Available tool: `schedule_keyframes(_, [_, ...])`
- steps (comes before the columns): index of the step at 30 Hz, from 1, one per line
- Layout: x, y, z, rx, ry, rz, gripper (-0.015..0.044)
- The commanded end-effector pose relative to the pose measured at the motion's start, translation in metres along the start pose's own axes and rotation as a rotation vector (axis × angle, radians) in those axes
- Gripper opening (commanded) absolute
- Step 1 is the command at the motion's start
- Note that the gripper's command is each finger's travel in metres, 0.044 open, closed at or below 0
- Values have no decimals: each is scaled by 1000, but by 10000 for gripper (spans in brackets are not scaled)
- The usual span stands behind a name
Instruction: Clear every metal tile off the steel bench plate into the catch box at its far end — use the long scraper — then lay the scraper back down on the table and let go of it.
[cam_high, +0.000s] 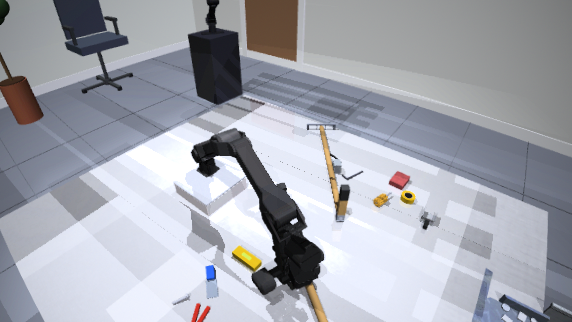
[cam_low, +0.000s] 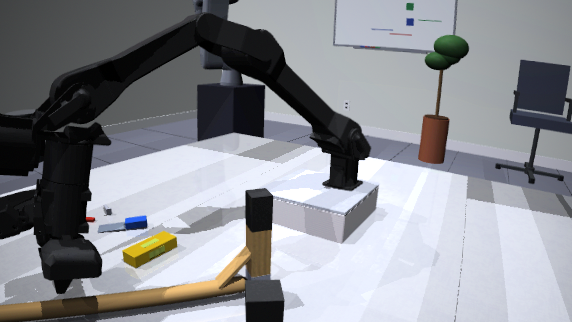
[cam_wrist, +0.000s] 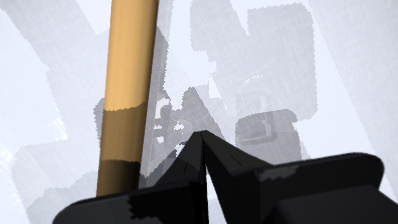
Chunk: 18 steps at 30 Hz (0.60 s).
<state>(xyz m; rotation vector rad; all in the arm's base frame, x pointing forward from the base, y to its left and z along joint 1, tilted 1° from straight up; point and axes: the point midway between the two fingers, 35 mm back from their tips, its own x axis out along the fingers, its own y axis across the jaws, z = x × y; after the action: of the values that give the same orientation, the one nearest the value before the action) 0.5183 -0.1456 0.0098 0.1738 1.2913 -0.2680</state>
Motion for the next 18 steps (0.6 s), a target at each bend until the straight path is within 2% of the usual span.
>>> schedule_keyframes(1, [4, 5, 0, 4, 7, -1, 0])
schedule_keyframes(18, [5, 21, 5, 5, 0, 1, 0])
